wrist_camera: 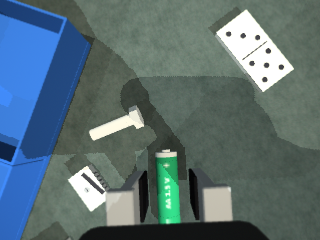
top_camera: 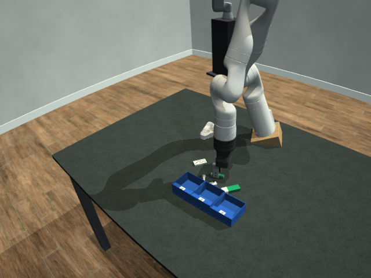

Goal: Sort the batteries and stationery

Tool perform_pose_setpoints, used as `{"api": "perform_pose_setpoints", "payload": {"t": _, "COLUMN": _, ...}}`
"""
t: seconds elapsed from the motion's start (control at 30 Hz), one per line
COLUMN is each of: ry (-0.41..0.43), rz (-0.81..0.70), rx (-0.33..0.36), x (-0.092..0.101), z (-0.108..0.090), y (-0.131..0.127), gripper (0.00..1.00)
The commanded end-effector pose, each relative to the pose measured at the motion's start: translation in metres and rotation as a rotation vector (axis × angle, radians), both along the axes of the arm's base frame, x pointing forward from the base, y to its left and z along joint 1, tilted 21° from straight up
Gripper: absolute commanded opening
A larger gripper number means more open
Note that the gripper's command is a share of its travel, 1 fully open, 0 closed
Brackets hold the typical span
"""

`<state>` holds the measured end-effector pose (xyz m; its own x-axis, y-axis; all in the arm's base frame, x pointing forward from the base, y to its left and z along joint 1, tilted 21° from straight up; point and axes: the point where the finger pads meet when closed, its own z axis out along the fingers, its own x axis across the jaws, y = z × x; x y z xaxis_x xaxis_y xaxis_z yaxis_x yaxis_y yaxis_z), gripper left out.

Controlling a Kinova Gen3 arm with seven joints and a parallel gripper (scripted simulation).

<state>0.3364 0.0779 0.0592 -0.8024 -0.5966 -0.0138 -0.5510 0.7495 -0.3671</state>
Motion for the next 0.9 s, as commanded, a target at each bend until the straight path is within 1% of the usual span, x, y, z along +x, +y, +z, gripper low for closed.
{"api": "perform_pose_setpoints", "payload": {"t": 0.0, "ry": -0.004, "rz": -0.005, "rx": 0.006, "x": 0.0013, "z": -0.0027, "y": 0.0038, "gripper": 0.6}}
{"api": "perform_pose_setpoints", "payload": {"t": 0.23, "ry": -0.001, "rz": 0.003, "rx": 0.001, "x": 0.003, "z": -0.011, "y": -0.0017, "gripper": 0.6}}
{"api": "perform_pose_setpoints", "payload": {"t": 0.77, "ry": 0.001, "rz": 0.0, "rx": 0.003, "x": 0.0025, "z": -0.0111, "y": -0.0026, "gripper": 0.6}}
{"api": "perform_pose_setpoints", "payload": {"t": 0.8, "ry": 0.001, "rz": 0.0, "rx": 0.003, "x": 0.0025, "z": -0.0111, "y": -0.0026, "gripper": 0.31}}
{"api": "perform_pose_setpoints", "payload": {"t": 0.87, "ry": 0.001, "rz": 0.0, "rx": 0.003, "x": 0.0025, "z": -0.0111, "y": -0.0026, "gripper": 0.31}}
